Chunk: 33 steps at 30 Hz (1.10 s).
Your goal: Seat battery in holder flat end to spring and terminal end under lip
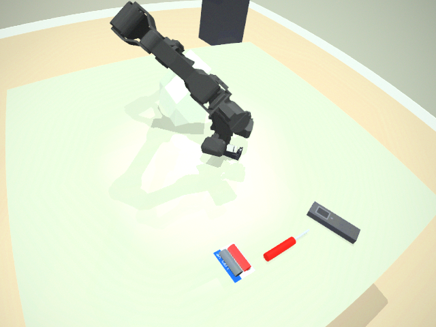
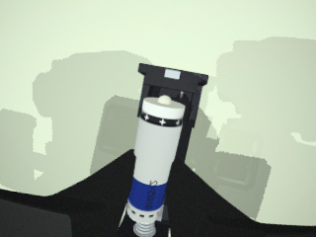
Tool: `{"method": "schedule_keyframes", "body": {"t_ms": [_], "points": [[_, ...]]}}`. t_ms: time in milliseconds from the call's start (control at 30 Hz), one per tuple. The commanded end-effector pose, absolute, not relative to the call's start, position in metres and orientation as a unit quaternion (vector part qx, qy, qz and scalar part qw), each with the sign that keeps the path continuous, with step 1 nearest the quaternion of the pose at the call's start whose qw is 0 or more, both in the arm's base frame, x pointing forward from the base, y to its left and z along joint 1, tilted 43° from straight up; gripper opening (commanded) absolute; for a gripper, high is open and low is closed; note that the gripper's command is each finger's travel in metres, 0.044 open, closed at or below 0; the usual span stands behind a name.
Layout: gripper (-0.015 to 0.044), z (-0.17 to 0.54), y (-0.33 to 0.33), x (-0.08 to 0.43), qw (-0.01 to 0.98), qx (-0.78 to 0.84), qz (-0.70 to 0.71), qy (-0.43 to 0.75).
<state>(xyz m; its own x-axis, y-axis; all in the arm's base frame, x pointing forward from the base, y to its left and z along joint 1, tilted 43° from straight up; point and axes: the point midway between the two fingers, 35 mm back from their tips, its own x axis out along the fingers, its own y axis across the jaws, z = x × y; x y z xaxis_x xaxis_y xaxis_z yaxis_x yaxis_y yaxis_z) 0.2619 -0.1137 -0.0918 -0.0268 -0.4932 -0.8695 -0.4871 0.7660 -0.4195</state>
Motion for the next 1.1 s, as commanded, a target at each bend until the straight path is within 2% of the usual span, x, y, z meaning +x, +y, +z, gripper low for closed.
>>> {"method": "schedule_keyframes", "body": {"t_ms": [0, 1067], "points": [[0.0065, -0.0943, -0.116, 0.2558, 0.591, -0.339, -0.009, 0.732], [0.0065, -0.0926, -0.1182, 0.2647, 0.543, -0.331, -0.032, 0.771]]}}
